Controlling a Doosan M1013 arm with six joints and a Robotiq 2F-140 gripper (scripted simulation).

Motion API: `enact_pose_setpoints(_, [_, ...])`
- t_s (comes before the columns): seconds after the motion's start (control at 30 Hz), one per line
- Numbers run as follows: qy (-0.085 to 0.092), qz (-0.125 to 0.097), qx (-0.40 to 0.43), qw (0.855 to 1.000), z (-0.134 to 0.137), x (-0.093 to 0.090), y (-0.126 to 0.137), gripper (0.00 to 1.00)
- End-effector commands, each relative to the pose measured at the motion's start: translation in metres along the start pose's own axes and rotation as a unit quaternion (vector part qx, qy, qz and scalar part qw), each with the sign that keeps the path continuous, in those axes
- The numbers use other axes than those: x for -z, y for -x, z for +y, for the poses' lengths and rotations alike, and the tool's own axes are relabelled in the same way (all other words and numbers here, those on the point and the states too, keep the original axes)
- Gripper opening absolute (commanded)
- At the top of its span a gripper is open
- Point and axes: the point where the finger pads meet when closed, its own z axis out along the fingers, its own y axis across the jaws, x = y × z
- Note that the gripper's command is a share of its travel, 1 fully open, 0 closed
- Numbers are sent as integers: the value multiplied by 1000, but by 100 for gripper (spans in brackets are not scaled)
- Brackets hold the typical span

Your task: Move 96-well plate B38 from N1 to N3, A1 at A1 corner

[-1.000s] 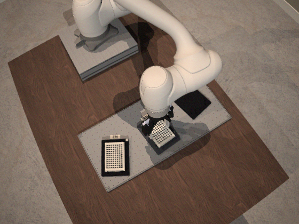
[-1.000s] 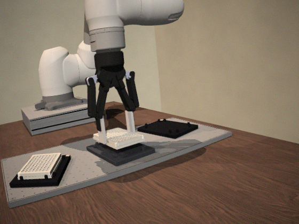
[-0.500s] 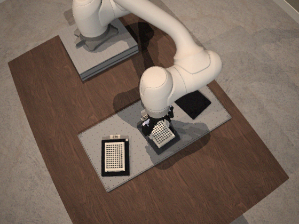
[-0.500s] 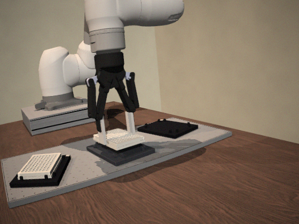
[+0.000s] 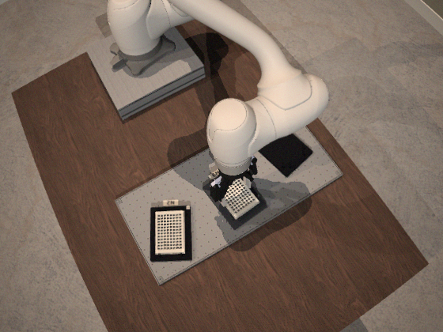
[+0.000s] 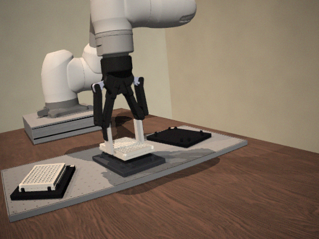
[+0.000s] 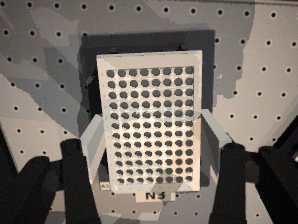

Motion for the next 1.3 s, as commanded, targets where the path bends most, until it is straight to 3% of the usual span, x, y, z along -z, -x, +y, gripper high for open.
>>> enact_pose_setpoints(0.0, [-2, -2, 0, 1000, 0, -4, 1, 0])
enact_pose_setpoints(1.27, [-2, -2, 0, 1000, 0, -11, 3, 0])
